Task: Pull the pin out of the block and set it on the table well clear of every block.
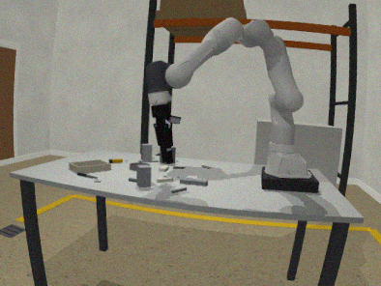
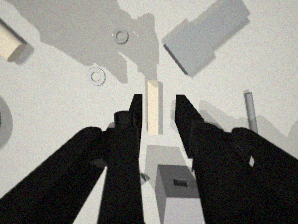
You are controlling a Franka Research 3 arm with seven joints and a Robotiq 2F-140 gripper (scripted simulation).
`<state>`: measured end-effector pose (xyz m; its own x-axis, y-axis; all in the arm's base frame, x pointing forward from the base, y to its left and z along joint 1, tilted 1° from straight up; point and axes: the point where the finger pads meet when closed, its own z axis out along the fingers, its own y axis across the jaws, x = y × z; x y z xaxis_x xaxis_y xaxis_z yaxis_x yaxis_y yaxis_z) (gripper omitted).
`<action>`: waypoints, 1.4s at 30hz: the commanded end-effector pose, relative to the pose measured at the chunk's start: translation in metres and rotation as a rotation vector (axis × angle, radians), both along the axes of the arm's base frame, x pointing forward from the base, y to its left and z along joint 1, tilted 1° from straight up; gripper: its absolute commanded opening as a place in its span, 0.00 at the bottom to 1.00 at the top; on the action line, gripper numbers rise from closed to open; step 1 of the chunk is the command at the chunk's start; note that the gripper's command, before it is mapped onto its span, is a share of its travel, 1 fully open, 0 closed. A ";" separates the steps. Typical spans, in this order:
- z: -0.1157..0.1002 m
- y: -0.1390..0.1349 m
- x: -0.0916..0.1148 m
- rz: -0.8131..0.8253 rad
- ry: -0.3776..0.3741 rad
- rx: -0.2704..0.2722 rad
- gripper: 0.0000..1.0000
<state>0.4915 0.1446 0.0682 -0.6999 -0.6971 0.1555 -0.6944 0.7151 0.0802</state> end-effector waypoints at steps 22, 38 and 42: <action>0.033 0.000 -0.001 0.006 0.002 0.003 0.29; 0.040 0.001 -0.001 0.007 0.004 0.006 0.29; 0.040 0.001 -0.001 0.007 0.004 0.006 0.29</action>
<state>0.4911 0.1451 0.1077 -0.6969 -0.7004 0.1542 -0.6971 0.7121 0.0837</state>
